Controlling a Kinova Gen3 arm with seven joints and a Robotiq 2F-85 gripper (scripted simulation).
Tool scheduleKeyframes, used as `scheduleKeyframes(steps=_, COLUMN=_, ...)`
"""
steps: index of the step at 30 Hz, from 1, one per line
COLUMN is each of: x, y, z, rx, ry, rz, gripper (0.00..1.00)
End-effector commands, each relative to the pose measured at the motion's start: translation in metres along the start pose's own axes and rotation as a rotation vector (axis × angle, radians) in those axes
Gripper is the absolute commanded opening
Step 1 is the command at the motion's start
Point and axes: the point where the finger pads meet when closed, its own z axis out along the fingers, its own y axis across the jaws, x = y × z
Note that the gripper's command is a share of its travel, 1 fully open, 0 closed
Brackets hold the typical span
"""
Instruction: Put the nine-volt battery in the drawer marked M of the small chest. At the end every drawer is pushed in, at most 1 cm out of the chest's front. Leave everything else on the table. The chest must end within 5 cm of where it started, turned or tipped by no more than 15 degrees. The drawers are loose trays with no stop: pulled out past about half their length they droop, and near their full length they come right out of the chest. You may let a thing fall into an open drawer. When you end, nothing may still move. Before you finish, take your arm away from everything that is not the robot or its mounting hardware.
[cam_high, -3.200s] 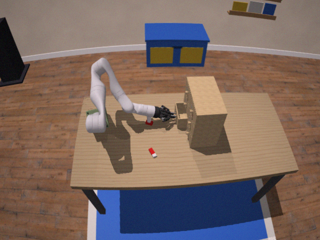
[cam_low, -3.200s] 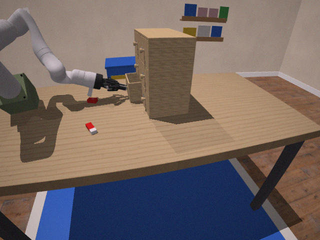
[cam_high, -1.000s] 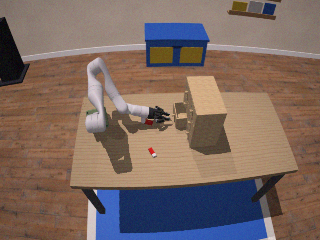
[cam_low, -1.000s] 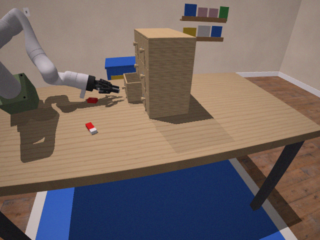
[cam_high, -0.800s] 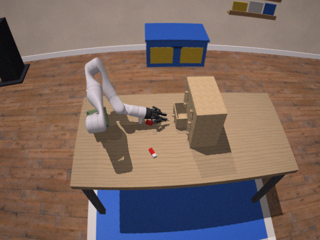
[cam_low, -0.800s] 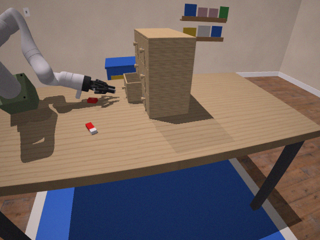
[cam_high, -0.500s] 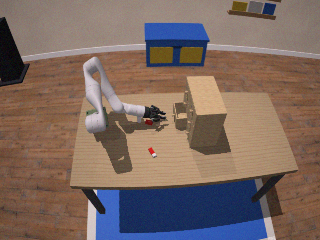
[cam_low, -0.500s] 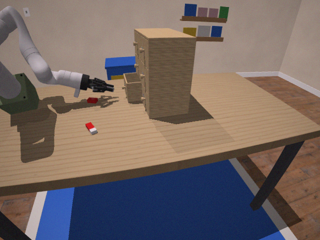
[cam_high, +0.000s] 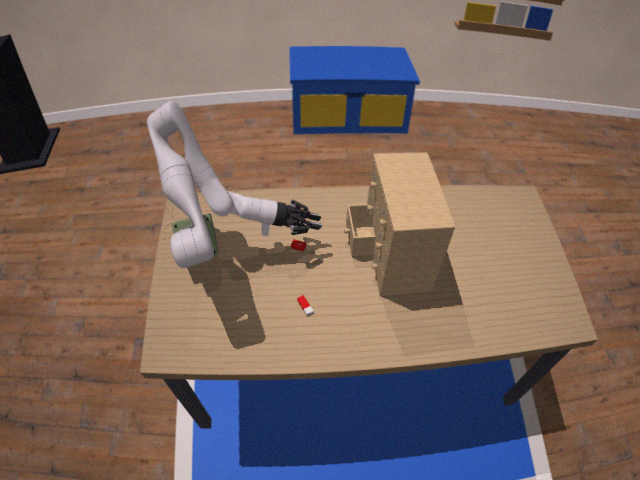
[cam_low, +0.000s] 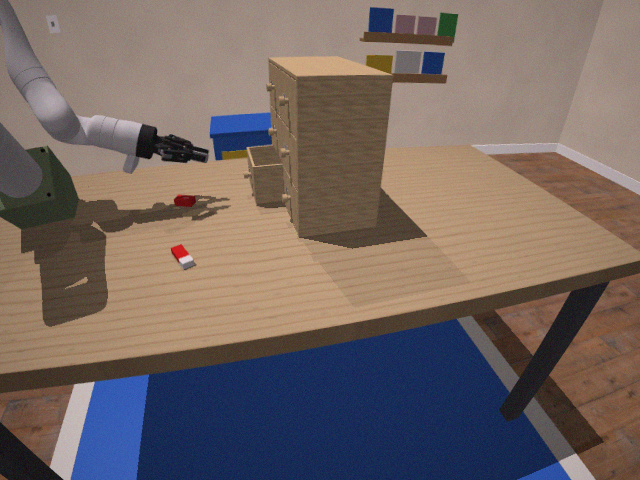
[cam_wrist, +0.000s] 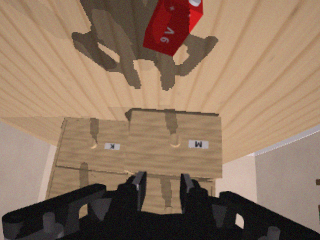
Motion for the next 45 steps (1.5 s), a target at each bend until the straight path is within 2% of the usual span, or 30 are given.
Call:
scheduleKeyframes(steps=1, x=-0.013, y=0.01, z=-0.012, rx=-0.022, ry=-0.008, rz=0.02, gripper=0.33)
scheduleKeyframes(steps=14, x=-0.014, y=0.01, z=-0.013, rx=-0.021, ry=0.004, rz=0.02, gripper=0.33)
scheduleKeyframes(steps=20, x=-0.016, y=0.01, z=-0.017, rx=-0.022, ry=0.042, rz=0.019, gripper=0.33)
scheduleKeyframes(steps=25, x=-0.019, y=0.01, z=-0.022, rx=-0.022, ry=0.099, rz=0.019, gripper=0.33)
scheduleKeyframes(steps=27, x=-0.019, y=0.01, z=-0.022, rx=-0.022, ry=0.099, rz=0.019, gripper=0.33)
scheduleKeyframes(steps=42, x=-0.033, y=0.009, z=-0.045, rx=-0.024, ry=0.354, rz=0.015, gripper=0.33)
scheduleKeyframes(steps=44, x=-0.033, y=0.009, z=-0.045, rx=-0.024, ry=0.354, rz=0.015, gripper=0.33)
scheduleKeyframes(steps=45, x=-0.034, y=0.009, z=-0.047, rx=-0.025, ry=0.373, rz=0.015, gripper=0.33)
